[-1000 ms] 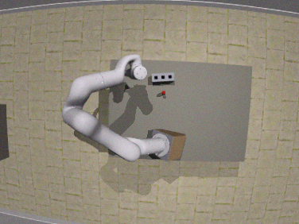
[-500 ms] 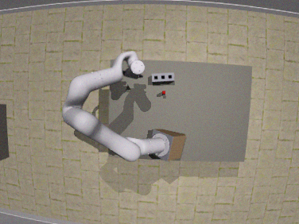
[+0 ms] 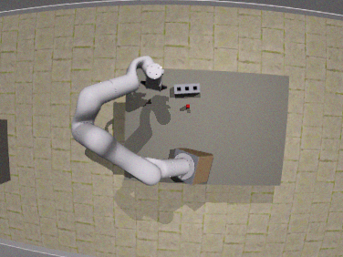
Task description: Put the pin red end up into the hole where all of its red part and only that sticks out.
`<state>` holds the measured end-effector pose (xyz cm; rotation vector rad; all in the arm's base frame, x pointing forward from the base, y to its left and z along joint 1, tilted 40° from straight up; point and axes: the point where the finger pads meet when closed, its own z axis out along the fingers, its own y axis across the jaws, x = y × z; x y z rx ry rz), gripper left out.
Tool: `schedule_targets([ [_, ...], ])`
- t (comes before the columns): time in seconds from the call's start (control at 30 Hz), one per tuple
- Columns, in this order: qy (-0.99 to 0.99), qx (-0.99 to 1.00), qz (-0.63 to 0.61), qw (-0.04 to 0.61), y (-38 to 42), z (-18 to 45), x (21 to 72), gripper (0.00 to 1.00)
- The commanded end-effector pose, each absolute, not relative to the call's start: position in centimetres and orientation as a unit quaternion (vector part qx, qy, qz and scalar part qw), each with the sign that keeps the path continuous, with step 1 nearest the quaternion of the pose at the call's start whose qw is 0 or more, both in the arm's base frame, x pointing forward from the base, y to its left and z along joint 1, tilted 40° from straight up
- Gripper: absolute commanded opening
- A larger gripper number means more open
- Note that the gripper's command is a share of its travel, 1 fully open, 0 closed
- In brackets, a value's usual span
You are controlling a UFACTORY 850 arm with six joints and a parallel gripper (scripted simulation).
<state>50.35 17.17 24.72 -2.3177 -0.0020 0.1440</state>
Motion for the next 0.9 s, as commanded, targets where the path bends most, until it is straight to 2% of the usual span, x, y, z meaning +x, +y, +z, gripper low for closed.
schedule_targets([
  [0.0, -0.001, -0.916, 0.058, 0.397, 17.1, 24.8, 50.4, 1.00],
  [0.03, -0.009, -0.949, 0.080, 0.304, 13.5, 23.6, 50.9, 1.00],
  [0.57, -0.009, -0.949, 0.080, 0.304, 13.5, 23.6, 50.9, 1.00],
  [0.6, -0.010, -0.975, 0.079, 0.206, 9.4, 23.0, 52.6, 1.00],
  [0.87, -0.010, -0.975, 0.079, 0.206, 9.4, 23.0, 52.6, 1.00],
])
